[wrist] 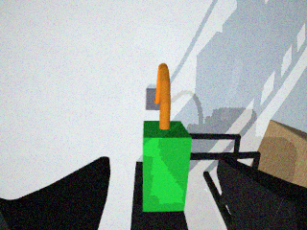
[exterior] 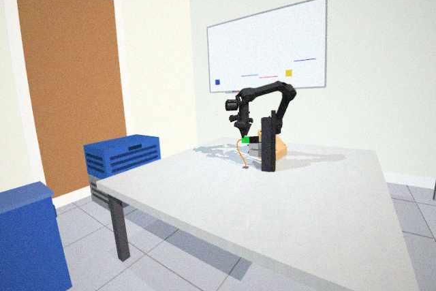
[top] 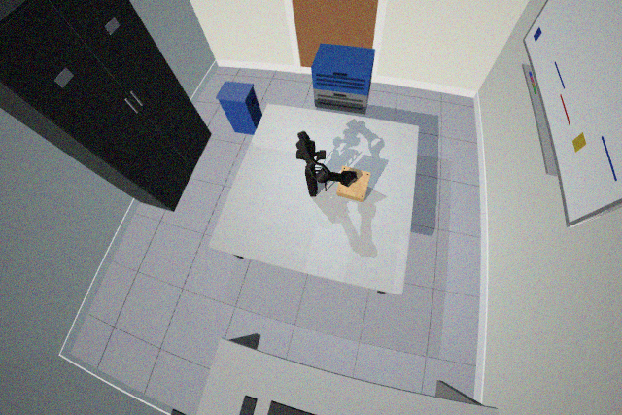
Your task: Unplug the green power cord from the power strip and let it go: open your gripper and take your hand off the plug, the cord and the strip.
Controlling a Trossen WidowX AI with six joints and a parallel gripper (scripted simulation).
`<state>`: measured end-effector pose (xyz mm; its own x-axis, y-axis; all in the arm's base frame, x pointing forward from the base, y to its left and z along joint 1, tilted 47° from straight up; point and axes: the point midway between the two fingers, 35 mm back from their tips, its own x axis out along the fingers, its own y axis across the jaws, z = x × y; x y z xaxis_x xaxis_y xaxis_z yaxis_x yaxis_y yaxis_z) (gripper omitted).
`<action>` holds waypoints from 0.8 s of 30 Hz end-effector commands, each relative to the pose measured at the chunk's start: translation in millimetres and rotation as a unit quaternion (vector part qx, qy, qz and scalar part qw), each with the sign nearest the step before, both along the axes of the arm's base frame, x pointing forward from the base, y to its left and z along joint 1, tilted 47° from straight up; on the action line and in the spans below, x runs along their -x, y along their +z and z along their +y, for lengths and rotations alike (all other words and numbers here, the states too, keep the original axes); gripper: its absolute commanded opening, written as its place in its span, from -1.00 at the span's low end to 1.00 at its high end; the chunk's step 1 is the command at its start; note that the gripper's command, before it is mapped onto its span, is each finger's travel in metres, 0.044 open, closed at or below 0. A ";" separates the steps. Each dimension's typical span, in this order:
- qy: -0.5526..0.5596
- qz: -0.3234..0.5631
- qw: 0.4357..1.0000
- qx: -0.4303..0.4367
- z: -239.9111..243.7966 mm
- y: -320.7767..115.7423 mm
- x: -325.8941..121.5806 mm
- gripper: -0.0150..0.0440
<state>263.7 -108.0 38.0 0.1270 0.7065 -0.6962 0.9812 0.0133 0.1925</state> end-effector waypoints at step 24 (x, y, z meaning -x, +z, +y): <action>-0.003 0.000 1.000 0.001 -50.9 -32.6 -7.1 1.00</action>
